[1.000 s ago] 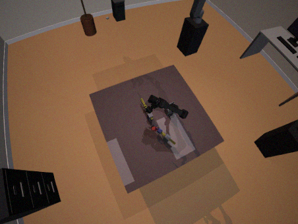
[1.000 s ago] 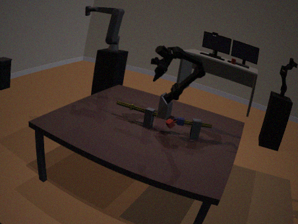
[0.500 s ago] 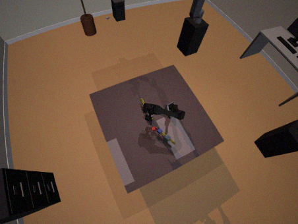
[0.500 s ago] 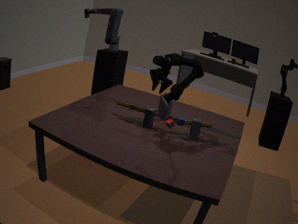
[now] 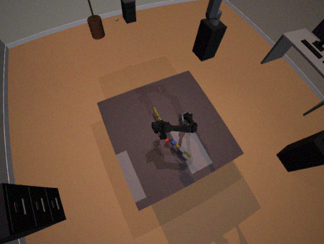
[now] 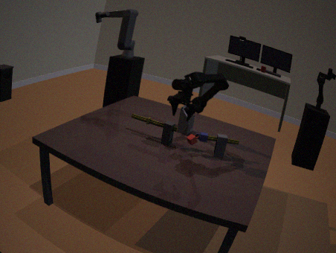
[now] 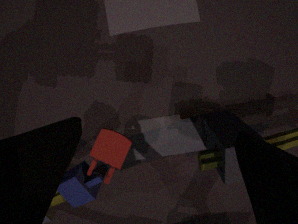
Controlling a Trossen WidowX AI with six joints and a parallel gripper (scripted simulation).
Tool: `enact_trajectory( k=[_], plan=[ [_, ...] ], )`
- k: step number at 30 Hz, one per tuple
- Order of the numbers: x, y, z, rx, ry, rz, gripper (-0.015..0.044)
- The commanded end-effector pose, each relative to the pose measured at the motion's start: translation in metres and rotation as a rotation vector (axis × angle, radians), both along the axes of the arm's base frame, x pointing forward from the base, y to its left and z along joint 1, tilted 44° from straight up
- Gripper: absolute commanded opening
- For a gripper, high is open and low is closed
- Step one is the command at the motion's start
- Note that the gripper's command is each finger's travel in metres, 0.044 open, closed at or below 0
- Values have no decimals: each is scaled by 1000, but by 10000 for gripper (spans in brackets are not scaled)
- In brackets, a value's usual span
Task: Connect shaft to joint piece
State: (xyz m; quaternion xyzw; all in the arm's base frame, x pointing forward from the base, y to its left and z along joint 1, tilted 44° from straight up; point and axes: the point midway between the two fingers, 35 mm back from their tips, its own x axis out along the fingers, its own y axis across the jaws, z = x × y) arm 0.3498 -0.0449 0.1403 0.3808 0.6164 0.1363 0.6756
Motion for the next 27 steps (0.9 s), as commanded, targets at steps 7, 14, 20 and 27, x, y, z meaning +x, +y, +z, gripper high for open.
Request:
enact_trajectory(
  k=[7, 14, 20, 27],
  plan=[
    [9, 43, -9, -3, -100, 264, 440],
    [10, 46, -13, 30, -31, 230, 440],
    [14, 53, -22, 101, 138, 146, 440],
    [17, 62, -33, 172, 342, 48, 440]
  ],
)
